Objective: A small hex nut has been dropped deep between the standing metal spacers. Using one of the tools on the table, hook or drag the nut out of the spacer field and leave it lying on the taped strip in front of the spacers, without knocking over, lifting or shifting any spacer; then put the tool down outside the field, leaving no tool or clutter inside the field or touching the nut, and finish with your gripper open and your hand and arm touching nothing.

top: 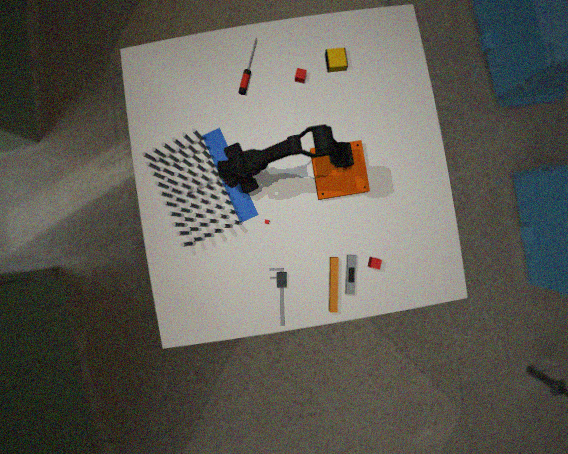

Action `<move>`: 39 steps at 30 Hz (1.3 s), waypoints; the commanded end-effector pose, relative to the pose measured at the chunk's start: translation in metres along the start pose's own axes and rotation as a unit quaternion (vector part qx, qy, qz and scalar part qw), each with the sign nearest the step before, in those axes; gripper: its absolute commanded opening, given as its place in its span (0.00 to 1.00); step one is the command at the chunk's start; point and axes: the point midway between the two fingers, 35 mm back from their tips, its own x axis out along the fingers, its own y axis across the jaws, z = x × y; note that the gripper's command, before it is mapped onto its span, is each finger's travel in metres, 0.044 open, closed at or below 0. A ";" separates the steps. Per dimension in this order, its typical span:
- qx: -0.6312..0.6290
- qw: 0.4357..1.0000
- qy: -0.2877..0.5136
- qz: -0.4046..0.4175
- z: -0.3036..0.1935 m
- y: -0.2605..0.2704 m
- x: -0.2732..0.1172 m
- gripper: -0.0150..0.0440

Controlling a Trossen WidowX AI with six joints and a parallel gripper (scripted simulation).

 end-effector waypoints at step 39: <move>0.001 1.000 0.001 -0.002 -0.018 0.003 0.003 0.25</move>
